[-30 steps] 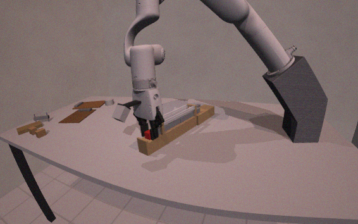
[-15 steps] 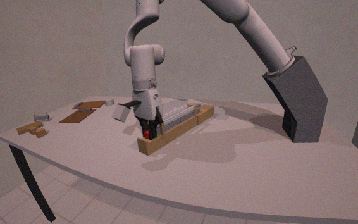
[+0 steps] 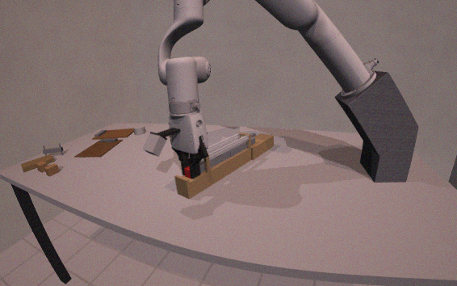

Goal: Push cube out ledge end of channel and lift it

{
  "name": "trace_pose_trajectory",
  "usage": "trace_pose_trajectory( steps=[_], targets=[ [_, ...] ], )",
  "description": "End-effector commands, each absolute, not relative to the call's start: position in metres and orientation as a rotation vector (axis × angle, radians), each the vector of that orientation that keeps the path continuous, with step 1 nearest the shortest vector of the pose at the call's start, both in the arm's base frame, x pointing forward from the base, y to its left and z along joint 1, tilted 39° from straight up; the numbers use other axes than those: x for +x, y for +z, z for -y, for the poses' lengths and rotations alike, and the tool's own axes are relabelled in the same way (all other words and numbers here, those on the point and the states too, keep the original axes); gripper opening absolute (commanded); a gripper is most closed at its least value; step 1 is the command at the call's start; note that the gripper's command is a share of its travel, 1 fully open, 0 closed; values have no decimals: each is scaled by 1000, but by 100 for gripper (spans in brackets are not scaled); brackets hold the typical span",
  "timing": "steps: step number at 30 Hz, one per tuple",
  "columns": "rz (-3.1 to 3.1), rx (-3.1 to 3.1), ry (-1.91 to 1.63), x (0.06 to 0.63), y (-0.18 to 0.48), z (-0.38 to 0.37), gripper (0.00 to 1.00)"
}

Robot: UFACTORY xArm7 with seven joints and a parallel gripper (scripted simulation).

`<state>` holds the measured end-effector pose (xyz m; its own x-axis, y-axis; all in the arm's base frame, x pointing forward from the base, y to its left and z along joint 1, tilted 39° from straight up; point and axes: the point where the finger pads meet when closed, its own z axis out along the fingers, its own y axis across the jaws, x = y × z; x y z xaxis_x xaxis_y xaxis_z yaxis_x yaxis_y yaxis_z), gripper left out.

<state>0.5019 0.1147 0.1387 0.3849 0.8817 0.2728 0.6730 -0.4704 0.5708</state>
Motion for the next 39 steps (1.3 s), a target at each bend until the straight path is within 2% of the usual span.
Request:
trace_pose_trajectory(
  steps=[1,39],
  targets=[
    [-1350,2281,787,502,140,-115,0],
    [-1350,2281,787,455,198,-118,0]
  ],
)
